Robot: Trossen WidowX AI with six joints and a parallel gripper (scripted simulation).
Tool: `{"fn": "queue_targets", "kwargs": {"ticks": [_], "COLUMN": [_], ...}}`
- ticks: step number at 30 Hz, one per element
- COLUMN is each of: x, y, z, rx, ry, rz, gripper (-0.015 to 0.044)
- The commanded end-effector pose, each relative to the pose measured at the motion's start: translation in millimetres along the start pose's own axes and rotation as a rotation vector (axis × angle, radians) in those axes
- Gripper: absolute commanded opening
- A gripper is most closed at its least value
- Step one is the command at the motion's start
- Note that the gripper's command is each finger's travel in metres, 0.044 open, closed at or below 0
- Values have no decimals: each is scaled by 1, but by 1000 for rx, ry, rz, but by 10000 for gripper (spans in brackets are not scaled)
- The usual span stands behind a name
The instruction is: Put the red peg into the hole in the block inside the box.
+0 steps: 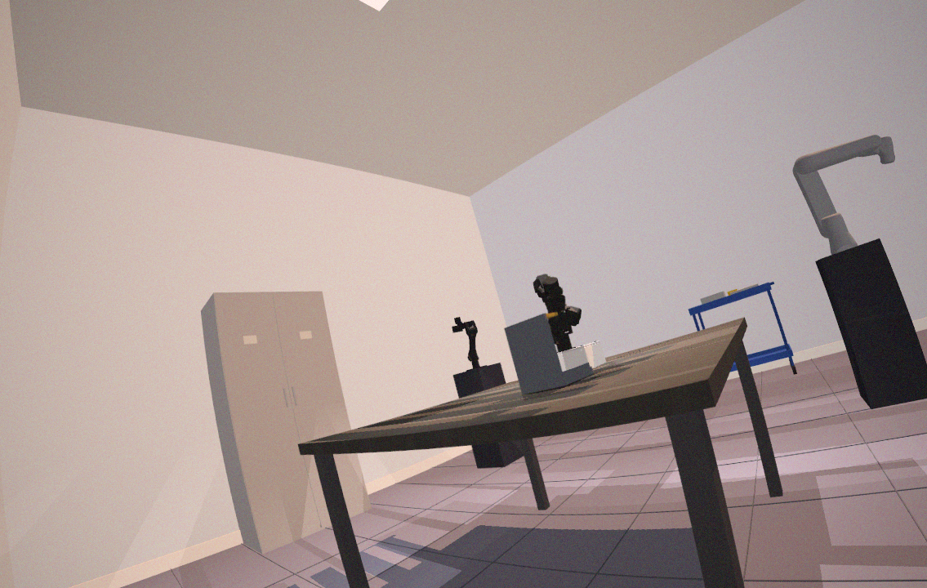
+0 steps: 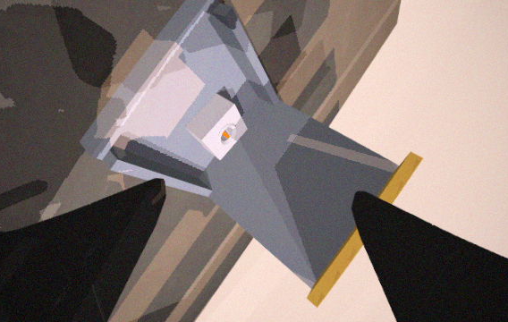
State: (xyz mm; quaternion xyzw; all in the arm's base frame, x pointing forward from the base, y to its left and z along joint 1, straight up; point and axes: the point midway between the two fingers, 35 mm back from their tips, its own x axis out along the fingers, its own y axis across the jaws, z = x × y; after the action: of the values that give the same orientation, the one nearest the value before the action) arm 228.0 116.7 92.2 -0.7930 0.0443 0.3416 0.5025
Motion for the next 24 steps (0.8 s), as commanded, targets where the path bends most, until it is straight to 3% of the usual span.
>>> {"fn": "queue_targets", "kwargs": {"ticks": [1, 24], "x": [0, -32], "y": [17, 104], "z": [-17, -90], "rx": [-100, -635], "ry": [72, 256], "rz": [69, 551], "gripper": [440, 440]}}
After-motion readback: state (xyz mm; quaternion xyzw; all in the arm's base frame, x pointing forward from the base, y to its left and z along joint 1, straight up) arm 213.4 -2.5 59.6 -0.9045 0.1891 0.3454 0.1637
